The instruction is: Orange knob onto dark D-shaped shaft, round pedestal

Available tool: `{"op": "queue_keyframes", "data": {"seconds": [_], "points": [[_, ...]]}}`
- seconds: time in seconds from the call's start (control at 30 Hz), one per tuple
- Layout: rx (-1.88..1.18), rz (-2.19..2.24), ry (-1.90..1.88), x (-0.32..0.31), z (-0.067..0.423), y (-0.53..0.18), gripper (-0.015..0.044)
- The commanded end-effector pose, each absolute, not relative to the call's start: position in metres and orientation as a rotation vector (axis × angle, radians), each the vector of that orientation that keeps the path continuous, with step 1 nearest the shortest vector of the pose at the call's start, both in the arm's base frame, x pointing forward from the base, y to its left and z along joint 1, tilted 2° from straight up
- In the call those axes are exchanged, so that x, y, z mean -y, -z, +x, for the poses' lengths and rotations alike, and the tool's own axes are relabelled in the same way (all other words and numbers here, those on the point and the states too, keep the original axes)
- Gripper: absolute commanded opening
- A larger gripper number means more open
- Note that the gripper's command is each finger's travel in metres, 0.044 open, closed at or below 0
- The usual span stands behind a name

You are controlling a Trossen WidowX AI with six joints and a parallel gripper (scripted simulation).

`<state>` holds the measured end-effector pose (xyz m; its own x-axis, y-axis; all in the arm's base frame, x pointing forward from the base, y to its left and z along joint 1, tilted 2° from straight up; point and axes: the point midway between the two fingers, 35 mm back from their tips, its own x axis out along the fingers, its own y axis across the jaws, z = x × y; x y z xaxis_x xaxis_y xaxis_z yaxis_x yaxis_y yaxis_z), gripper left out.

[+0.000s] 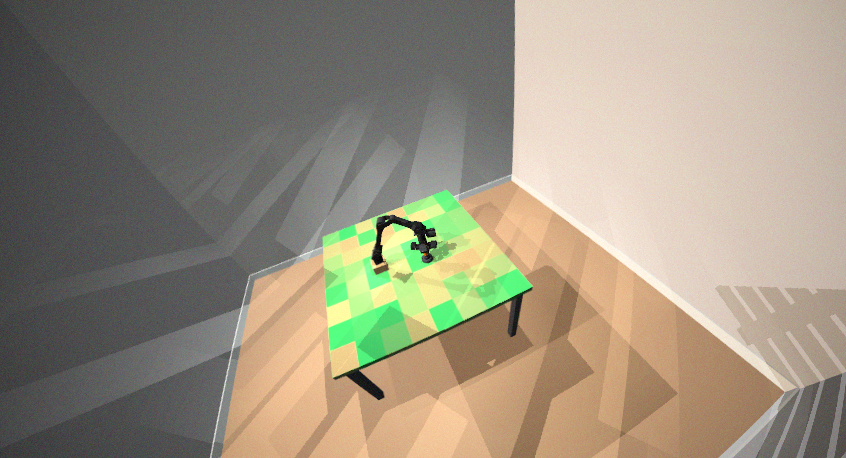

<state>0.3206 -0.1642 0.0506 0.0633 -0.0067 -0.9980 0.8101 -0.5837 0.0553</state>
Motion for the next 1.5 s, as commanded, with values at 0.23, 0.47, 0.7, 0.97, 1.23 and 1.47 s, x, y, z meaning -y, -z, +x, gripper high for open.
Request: {"op": "queue_keyframes", "data": {"seconds": [0.23, 0.47, 0.7, 0.97, 1.23, 1.47], "points": [[-0.805, 1.694, 1.593, 0.164, 0.321, -0.05, 0.0], [-0.799, 1.7, 1.599, 0.165, 0.322, -0.056, 0.0], [-0.656, 1.838, 1.727, 0.165, 0.322, -0.054, 0.0], [-0.656, 1.838, 1.728, 0.164, 0.321, -0.051, 0.0], [-0.656, 1.838, 1.728, 0.164, 0.321, -0.049, 0.0], [-0.659, 1.836, 1.725, 0.164, 0.321, -0.043, 0.0]]}}
